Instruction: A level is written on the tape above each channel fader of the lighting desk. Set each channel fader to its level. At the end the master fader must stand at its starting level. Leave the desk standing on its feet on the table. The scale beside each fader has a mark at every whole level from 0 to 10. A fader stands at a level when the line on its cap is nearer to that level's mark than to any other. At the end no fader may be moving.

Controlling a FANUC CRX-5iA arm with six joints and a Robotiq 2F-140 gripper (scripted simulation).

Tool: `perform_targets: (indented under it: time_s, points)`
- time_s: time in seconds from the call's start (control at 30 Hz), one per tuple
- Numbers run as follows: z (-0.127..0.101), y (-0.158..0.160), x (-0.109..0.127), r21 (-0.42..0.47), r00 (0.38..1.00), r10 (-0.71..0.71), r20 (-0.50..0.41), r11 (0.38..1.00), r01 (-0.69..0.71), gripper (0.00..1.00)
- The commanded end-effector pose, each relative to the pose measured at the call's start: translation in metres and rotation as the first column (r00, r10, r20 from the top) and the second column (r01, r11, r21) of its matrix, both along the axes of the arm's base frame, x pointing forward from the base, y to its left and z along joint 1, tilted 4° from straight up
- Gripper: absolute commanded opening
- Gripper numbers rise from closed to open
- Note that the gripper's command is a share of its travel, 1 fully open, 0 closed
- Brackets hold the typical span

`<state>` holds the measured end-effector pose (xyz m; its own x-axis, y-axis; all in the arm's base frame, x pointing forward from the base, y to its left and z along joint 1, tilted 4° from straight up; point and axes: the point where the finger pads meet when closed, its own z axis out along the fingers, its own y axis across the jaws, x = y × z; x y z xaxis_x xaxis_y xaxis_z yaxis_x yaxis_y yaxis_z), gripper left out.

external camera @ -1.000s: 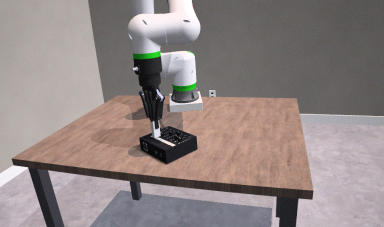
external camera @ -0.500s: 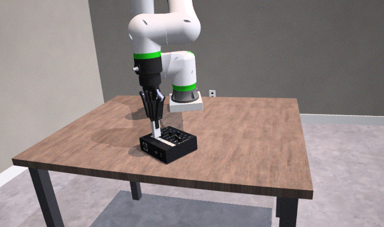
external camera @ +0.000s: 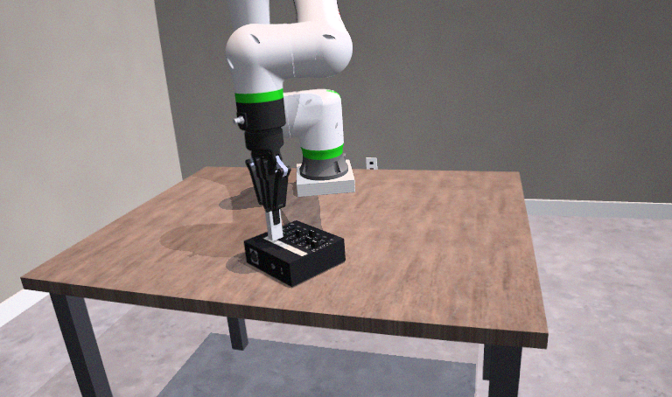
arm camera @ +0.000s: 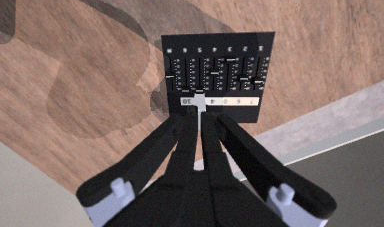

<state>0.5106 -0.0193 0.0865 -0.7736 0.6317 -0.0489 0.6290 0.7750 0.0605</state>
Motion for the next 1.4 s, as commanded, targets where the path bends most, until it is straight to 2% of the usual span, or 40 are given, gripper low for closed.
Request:
perform_targets:
  time_s: [0.0,1.37]
  points:
    - [0.0,0.001,-0.001,0.0,1.0,0.0,0.0,1.0,0.0,0.0]
    - [-0.001,0.014,-0.016,0.0,1.0,0.0,0.0,1.0,0.0,0.0]
